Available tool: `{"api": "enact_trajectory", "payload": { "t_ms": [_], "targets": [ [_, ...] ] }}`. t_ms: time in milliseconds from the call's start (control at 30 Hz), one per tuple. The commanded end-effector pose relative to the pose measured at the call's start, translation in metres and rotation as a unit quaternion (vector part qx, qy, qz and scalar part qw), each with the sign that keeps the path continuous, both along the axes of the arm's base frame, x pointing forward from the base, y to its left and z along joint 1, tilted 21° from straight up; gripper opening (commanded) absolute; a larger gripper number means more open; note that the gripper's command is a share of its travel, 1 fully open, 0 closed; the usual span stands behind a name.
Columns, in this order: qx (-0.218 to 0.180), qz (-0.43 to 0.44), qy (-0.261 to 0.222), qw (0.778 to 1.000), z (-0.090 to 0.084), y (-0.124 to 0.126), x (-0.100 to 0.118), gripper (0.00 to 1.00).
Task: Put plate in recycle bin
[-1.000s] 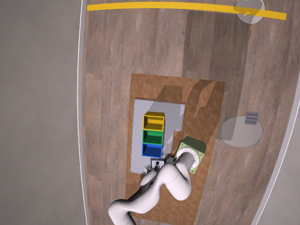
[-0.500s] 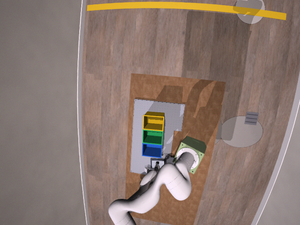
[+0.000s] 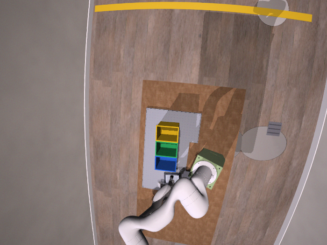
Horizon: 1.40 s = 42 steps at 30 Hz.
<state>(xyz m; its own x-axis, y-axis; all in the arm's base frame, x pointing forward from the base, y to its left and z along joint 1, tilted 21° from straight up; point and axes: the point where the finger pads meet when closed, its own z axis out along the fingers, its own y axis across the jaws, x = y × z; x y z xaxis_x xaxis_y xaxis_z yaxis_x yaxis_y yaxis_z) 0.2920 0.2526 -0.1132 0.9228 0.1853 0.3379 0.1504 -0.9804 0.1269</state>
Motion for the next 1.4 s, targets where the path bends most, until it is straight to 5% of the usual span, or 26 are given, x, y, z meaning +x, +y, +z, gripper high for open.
{"api": "enact_trajectory", "payload": {
  "t_ms": [0,1100,1133,1367],
  "targets": [
    [0.0,0.0,0.0,1.0,-0.0027,0.0001,0.0012,1.0],
    [0.0,0.0,0.0,1.0,-0.0101,-0.0004,0.0041,1.0],
    [0.0,0.0,0.0,1.0,-0.0096,-0.0004,0.0038,0.0],
    [0.0,0.0,0.0,1.0,-0.0096,-0.0004,0.0038,0.0]
  ]
}}
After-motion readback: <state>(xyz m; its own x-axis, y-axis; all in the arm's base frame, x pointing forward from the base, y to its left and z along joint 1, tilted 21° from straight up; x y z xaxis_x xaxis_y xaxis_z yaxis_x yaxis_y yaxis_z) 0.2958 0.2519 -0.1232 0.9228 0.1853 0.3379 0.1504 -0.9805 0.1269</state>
